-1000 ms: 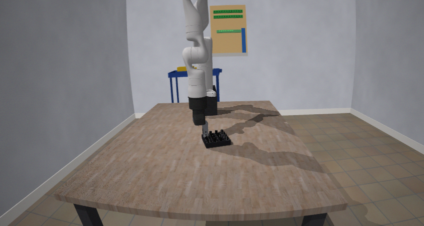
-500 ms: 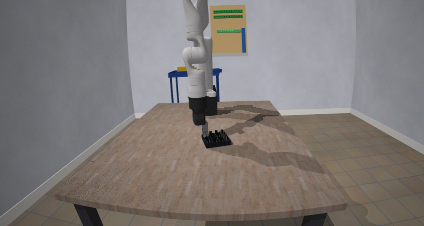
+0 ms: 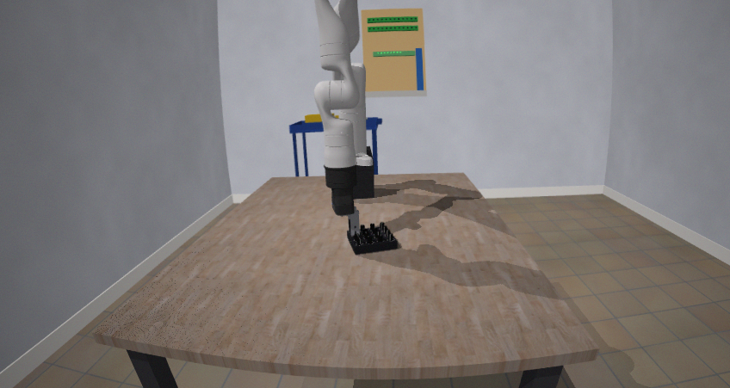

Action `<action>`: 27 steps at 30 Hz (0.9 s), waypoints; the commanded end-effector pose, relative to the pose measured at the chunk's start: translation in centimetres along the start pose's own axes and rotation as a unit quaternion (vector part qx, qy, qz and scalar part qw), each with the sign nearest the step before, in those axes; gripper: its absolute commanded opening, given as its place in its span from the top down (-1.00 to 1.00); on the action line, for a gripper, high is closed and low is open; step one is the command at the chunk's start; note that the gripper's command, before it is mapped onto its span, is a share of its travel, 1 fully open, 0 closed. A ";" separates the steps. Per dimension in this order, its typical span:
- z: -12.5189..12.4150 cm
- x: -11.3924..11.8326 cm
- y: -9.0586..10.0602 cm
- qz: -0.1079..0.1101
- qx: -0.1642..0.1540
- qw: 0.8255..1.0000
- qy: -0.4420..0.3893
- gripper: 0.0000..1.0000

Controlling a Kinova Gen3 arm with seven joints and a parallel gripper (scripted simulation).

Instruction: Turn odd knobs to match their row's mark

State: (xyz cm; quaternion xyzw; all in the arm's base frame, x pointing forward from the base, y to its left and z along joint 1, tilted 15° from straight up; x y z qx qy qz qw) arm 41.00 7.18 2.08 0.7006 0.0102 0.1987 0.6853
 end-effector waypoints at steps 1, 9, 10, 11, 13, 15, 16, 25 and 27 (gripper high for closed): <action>-0.1 0.0 0.0 0.000 0.000 1.000 0.010 0.07; -0.1 0.0 0.0 0.000 0.000 1.000 0.010 0.07; -0.1 0.0 0.0 0.000 0.000 1.000 0.010 0.07; -0.1 0.0 0.0 0.000 0.000 1.000 0.010 0.07; -0.1 0.0 0.0 0.000 0.000 1.000 0.010 0.07; -0.1 -0.1 0.2 -0.001 0.001 1.000 0.010 0.07; -0.1 -0.1 0.3 -0.001 0.001 1.000 0.010 0.07; -0.1 -0.3 1.8 -0.002 0.001 1.000 0.009 0.07; -0.2 -0.3 2.4 -0.002 0.001 1.000 0.009 0.07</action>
Point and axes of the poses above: the point where the finger pads meet when closed, its own y axis back along the fingers, its own x axis across the jaws, z = x × y, the point moved 2 cm from there along y, back along the fingers, and after that the axes turned 5 degrees about -y, right-handed, at the moved point
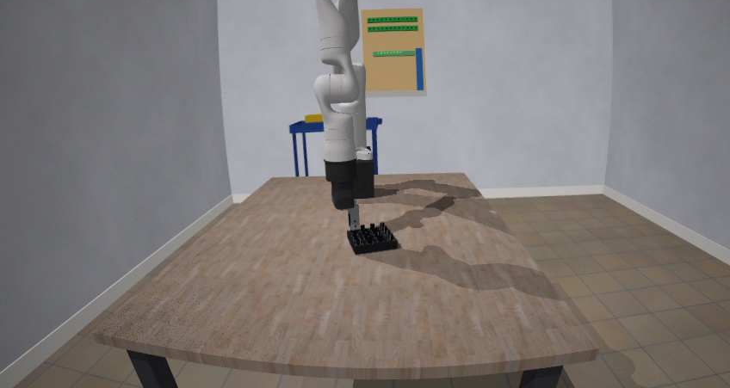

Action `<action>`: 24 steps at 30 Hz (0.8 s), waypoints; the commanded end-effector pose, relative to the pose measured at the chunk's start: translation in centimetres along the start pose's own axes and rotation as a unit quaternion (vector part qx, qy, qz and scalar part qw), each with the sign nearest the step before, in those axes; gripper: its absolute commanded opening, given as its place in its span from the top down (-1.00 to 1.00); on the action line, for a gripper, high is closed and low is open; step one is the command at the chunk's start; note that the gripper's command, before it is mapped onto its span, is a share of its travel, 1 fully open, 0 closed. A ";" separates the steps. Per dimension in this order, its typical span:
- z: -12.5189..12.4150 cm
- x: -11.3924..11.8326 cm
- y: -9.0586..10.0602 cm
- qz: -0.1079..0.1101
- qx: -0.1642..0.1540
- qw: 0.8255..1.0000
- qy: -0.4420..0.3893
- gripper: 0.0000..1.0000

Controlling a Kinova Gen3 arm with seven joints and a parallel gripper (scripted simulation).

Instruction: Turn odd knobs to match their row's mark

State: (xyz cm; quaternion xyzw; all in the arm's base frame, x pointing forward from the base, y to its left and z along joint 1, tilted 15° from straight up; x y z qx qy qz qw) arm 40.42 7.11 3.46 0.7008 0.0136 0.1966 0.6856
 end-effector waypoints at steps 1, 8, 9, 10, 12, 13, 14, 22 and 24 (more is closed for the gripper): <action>-0.1 -0.1 1.2 0.002 0.001 1.000 0.009 0.07; -0.1 -0.1 2.4 0.002 0.001 1.000 0.009 0.07; -0.1 -0.1 2.4 0.002 0.001 1.000 0.009 0.07; -0.1 -0.1 2.4 0.002 0.001 1.000 0.009 0.07; -0.1 -0.1 2.4 0.002 0.001 1.000 0.009 0.07; -0.1 -0.1 2.4 0.002 0.001 1.000 0.009 0.07; -0.1 -0.1 2.4 0.002 0.001 1.000 0.009 0.07; -0.1 -0.1 2.4 0.001 0.001 1.000 0.009 0.07; -0.1 -0.1 2.4 0.001 0.001 1.000 0.008 0.07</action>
Point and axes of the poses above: the point where the finger pads meet when closed, its own y axis back along the fingers, its own x axis across the jaws, z = x × y, the point moved 2 cm from there along y, back along the fingers, and after that the axes turned 5 degrees about -y, right-handed, at the moved point
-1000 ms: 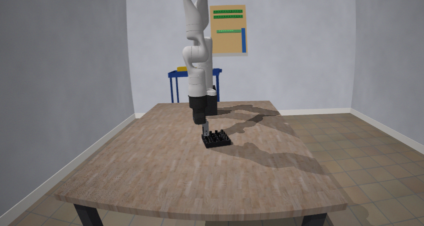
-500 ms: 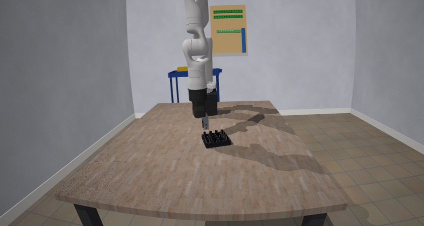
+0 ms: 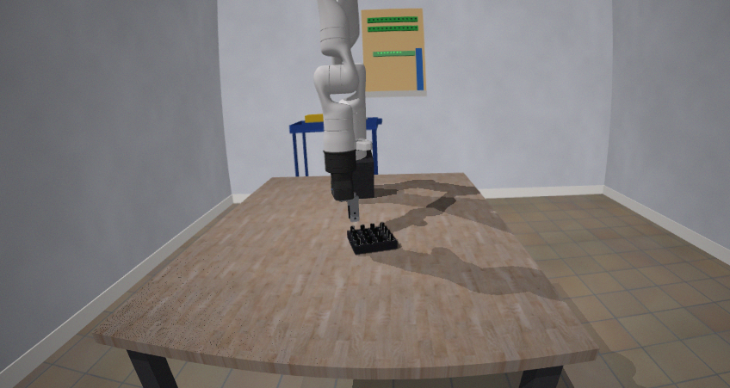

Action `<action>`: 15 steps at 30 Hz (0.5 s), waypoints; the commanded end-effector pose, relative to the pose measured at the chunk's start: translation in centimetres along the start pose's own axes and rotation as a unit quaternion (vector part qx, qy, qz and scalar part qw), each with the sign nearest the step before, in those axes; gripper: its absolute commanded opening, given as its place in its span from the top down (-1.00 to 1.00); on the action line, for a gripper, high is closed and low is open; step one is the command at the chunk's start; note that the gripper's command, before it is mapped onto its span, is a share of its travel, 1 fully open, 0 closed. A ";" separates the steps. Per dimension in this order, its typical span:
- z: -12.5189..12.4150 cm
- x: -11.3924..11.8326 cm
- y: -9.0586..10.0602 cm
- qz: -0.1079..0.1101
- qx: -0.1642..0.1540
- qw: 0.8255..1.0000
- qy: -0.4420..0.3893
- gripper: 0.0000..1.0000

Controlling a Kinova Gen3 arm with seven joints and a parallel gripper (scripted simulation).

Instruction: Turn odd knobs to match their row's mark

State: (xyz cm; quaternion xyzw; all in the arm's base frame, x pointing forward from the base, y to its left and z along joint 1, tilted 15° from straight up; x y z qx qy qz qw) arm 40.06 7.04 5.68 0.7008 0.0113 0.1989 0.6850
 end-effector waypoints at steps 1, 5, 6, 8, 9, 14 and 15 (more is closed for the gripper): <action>-0.1 -0.3 0.2 -0.002 0.001 1.000 0.007 0.07; -0.2 -0.3 0.2 -0.003 0.001 1.000 -0.011 0.07; -0.2 -0.3 0.2 -0.003 0.001 1.000 -0.019 0.07; -0.2 -0.3 0.2 -0.003 0.001 1.000 -0.019 0.07; -0.2 -0.3 0.3 -0.003 0.001 1.000 -0.029 0.07; -0.5 -0.3 0.4 -0.005 0.001 0.994 -0.110 0.07; -0.5 -0.3 0.5 -0.005 0.001 0.991 -0.131 0.07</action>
Point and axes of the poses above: the point where the finger pads meet when closed, its own y axis back along the fingers, its own x axis across the jaws, z = x × y, the point moved 2 cm from there along y, back along the fingers, and after that the axes turned 5 degrees about -y, right-handed, at the moved point
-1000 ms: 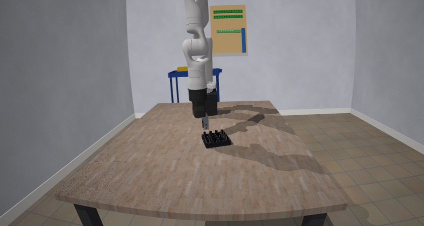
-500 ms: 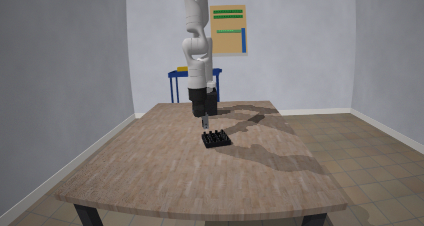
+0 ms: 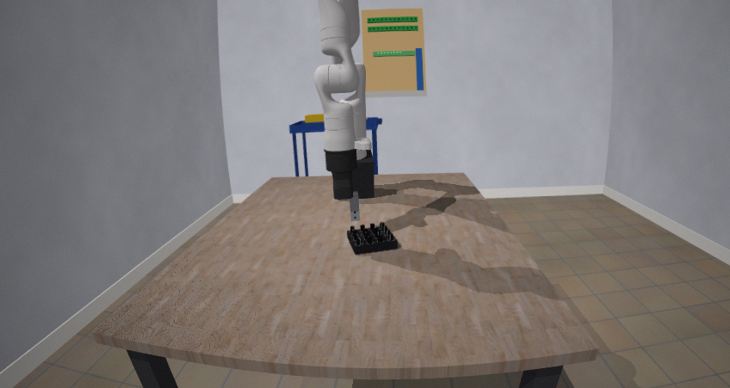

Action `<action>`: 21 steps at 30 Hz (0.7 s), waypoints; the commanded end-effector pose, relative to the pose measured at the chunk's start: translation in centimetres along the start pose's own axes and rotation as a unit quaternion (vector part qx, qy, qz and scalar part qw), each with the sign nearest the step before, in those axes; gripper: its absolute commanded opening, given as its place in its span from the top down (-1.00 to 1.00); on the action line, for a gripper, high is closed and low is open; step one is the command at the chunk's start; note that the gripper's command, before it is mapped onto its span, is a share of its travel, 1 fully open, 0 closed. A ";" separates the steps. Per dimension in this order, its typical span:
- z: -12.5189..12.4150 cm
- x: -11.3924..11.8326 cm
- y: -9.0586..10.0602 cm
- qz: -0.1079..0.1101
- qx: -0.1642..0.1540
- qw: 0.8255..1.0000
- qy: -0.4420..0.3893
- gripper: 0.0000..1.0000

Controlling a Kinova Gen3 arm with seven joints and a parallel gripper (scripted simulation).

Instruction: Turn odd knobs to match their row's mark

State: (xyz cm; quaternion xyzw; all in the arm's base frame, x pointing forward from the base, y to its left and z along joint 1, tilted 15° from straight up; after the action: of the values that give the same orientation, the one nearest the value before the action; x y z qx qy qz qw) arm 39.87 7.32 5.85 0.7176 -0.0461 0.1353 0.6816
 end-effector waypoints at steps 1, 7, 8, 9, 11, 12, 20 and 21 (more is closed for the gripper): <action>-0.2 -0.3 0.3 -0.003 -0.003 0.998 -0.068 0.07; -0.4 -0.2 0.6 -0.004 -0.003 0.976 -0.217 0.07; -0.5 -0.2 0.7 -0.004 -0.003 0.971 -0.241 0.07; -0.5 -0.2 0.7 -0.004 -0.003 0.971 -0.241 0.07; -0.5 -0.2 0.7 -0.004 -0.003 0.963 -0.271 0.07; -0.5 -0.2 0.8 -0.004 -0.003 0.954 -0.301 0.07; -0.3 -0.1 1.2 -0.002 -0.002 0.874 -0.487 0.07; -0.2 -0.1 1.3 -0.002 -0.002 0.861 -0.508 0.07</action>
State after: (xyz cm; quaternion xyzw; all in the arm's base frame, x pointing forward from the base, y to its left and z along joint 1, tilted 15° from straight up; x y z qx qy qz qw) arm 39.53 7.29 6.73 0.7014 -0.3510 -0.2162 0.5814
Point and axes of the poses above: the point where the finger pads meet when closed, its own y axis back along the fingers, its own x axis across the jaws, z = x × y, the point moved 2 cm from there along y, back along the fingers, and after that the axes turned 5 degrees about -y, right-handed, at the moved point
